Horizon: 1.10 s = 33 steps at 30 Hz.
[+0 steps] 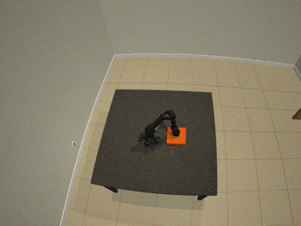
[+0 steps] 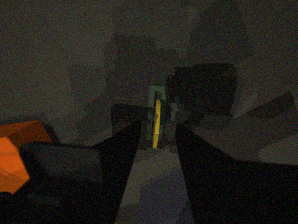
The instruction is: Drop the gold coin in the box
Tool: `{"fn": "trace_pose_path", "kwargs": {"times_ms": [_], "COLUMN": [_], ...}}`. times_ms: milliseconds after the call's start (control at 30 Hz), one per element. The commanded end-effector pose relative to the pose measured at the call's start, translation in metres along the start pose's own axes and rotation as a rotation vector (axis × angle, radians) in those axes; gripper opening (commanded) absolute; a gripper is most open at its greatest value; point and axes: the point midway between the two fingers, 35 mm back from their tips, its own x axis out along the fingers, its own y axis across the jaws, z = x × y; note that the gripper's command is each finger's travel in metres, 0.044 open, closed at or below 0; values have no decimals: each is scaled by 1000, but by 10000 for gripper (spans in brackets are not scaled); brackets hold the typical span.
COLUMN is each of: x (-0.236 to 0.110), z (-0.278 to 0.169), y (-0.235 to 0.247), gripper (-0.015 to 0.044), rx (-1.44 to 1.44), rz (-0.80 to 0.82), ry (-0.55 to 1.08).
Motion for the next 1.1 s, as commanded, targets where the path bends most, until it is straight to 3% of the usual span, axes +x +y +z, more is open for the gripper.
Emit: {"fn": "trace_pose_path", "kwargs": {"times_ms": [0,400,600,1067], "x": [7,23,23,13], "z": [-1,-2,-2,-1], "y": [2,3,3,1], "gripper": [161,161,3,0], "rx": [-3,-3,-3,-3], "rz": [6,6,6,6], "ry": [2,3,3,2]}}
